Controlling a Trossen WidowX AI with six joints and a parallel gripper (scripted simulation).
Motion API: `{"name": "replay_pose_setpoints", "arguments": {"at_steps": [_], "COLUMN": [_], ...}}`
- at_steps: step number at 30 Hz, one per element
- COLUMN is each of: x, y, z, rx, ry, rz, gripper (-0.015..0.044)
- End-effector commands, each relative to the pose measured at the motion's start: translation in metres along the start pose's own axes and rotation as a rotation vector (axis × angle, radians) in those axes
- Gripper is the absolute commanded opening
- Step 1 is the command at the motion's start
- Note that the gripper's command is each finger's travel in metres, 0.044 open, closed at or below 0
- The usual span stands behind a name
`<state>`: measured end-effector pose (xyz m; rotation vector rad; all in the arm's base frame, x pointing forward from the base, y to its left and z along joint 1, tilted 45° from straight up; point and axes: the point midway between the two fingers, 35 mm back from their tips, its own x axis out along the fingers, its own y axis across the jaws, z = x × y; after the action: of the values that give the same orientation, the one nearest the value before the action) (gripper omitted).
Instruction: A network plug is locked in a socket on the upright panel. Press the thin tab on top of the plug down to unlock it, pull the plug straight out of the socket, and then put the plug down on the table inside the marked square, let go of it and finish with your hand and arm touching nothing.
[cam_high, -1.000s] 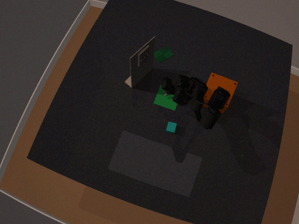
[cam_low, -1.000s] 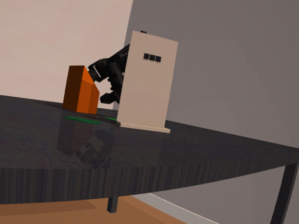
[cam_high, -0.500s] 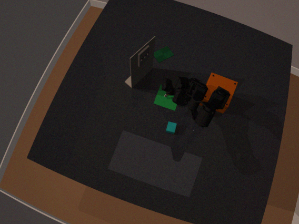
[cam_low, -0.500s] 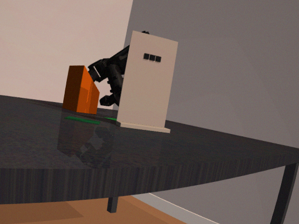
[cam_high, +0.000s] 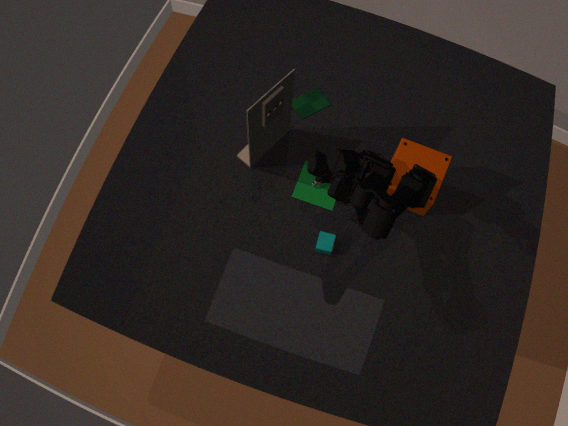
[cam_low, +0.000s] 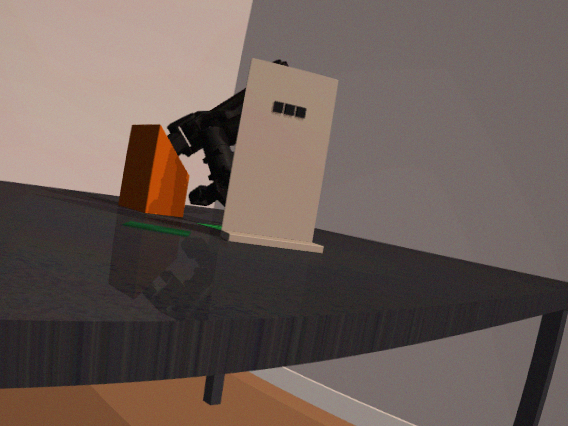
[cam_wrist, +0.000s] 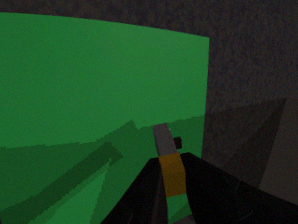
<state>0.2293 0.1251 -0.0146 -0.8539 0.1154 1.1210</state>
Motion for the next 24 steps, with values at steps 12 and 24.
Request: {"name": "replay_pose_setpoints", "arguments": {"at_steps": [12,24], "x": [0.0049,0.0081], "y": [0.0055,0.0065], "z": [0.0013,0.0038], "rx": [0.007,0.002], "ry": [0.001,-0.002], "rz": [-0.002,-0.002], "gripper": [0.0000,0.0000]}}
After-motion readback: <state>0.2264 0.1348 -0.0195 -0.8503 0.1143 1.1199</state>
